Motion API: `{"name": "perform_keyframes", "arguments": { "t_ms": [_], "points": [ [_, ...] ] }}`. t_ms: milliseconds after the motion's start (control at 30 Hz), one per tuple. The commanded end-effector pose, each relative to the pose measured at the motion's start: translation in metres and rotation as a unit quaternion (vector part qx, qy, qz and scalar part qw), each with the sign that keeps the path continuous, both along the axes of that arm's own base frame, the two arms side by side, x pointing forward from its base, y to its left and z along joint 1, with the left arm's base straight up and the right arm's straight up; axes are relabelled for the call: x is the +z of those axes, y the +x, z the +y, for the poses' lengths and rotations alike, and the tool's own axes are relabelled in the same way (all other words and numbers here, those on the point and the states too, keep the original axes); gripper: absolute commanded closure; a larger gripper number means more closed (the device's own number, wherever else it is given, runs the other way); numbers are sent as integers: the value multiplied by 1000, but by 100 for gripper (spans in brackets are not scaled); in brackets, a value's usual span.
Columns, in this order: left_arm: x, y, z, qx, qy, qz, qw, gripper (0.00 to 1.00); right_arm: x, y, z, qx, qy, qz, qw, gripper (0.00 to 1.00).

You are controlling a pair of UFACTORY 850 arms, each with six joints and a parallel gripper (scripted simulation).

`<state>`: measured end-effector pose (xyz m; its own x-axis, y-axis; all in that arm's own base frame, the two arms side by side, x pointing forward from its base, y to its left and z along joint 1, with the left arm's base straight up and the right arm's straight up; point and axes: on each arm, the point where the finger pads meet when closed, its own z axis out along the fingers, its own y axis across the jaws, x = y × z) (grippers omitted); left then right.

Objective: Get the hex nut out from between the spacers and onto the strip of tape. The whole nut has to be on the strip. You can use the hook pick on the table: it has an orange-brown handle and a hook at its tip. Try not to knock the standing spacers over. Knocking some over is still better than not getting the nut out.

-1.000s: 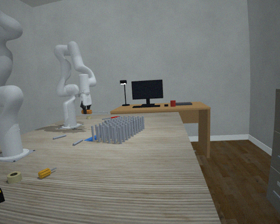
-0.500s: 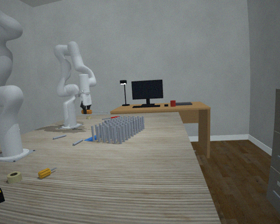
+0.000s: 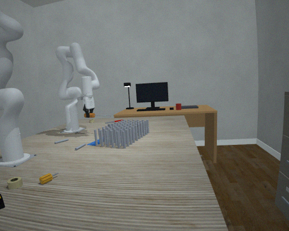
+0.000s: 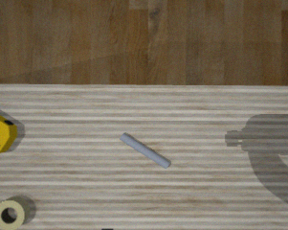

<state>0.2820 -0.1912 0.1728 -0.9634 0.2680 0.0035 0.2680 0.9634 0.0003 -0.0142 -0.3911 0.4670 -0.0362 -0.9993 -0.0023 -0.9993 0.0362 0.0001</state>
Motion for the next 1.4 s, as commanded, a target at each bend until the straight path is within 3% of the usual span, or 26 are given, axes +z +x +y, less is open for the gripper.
{"name": "perform_keyframes", "arguments": {
  "t_ms": [0,833,1367],
  "points": [
    [0,1,0,0,0,-1,1000,100,1,0,0,0,-1,0,1000,0],
    [-12,1,0,0,0,-1,1000,100,1,0,0,0,-1,0,1000,0],
    [-61,1,0,0,0,-1,1000,100,1,0,0,0,-1,0,1000,0]
  ]
}}
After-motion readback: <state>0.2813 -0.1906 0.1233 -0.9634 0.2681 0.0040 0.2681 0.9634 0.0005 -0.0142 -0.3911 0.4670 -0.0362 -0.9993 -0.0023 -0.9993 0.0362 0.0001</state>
